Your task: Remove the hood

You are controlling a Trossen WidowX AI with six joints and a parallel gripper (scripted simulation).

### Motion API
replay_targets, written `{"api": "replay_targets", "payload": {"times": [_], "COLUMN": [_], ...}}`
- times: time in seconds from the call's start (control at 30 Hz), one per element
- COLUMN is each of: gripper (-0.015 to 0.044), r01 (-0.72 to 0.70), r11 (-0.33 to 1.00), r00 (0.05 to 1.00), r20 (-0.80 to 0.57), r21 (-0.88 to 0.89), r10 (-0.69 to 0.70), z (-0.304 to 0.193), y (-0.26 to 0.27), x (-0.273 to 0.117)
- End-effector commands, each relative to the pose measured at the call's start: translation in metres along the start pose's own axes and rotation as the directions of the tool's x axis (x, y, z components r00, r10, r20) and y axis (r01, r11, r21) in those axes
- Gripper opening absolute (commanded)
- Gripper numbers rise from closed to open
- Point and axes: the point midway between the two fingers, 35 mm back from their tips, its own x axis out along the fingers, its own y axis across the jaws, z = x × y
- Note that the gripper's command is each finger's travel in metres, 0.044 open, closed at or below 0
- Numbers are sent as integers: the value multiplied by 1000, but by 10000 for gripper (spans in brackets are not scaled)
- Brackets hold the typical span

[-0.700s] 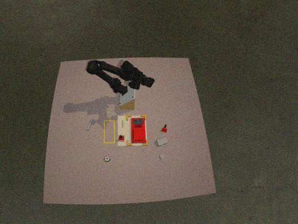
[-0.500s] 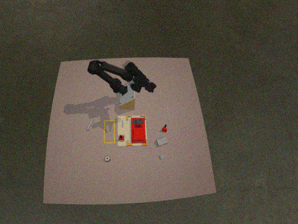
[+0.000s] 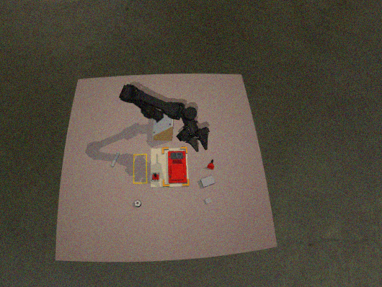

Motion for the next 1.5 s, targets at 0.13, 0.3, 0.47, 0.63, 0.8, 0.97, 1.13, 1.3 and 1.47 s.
{"api": "replay_targets", "payload": {"times": [0.13,0.3,0.47,0.63,0.8,0.97,1.13,1.3,1.47], "gripper": [440,440,440,440,440,440,440,440,440], "r01": [429,481,417,401,401,401,401,401,401], "r11": [751,543,350,330,330,330,330,330,330], "r00": [845,673,449,418,419,419,419,419,419], "r20": [-72,-108,-145,-150,-150,-150,-150,-150,-150], "r21": [-502,-688,-839,-854,-854,-854,-854,-854,-854], "r10": [-531,-732,-881,-896,-896,-896,-896,-896,-896], "z": [35,57,83,84,81,81,80,80,79], "y": [-88,-133,-176,-181,-180,-181,-185,-189,-193], "x": [68,76,71,70,70,71,73,75,78]}}
